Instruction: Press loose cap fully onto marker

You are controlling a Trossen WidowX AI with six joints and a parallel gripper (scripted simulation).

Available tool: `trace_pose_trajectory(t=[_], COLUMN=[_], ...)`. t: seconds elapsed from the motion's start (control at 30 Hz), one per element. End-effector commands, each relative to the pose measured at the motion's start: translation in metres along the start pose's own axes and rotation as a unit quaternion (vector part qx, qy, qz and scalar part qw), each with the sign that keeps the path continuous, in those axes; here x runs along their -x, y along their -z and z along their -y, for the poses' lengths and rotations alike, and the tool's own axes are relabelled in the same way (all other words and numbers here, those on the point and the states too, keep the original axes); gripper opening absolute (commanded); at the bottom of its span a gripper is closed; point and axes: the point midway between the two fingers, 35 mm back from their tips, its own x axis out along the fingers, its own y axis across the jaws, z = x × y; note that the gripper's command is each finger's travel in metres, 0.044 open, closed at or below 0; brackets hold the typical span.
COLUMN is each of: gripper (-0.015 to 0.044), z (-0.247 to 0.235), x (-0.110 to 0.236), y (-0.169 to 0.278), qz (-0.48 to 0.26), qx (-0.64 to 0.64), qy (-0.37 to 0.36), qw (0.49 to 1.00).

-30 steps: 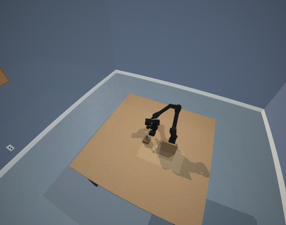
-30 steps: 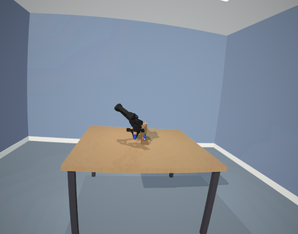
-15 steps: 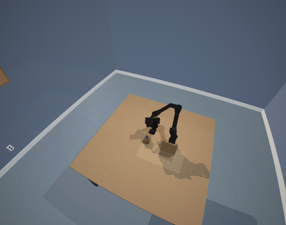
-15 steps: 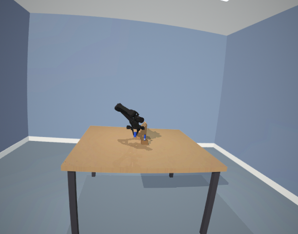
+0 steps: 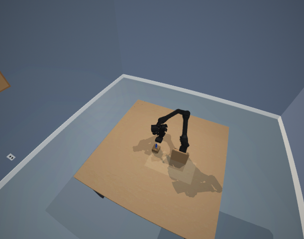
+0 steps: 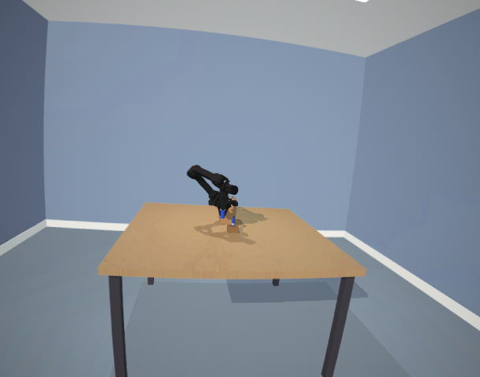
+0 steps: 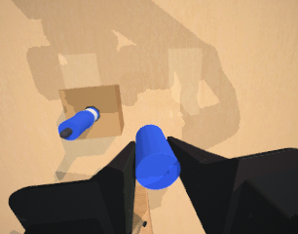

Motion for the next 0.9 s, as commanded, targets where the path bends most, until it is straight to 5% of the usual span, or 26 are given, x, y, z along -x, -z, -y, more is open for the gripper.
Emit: trace_pose_trajectory(t=[0.0,0.87], gripper=[0.0000,0.0000], z=[-0.011,-0.072], x=[0.007,0.041], y=[-0.006,-0.023], qz=[-0.001,-0.006], qx=[0.000,-0.009], qy=[-0.002,0.003], qw=[1.000,1.000])
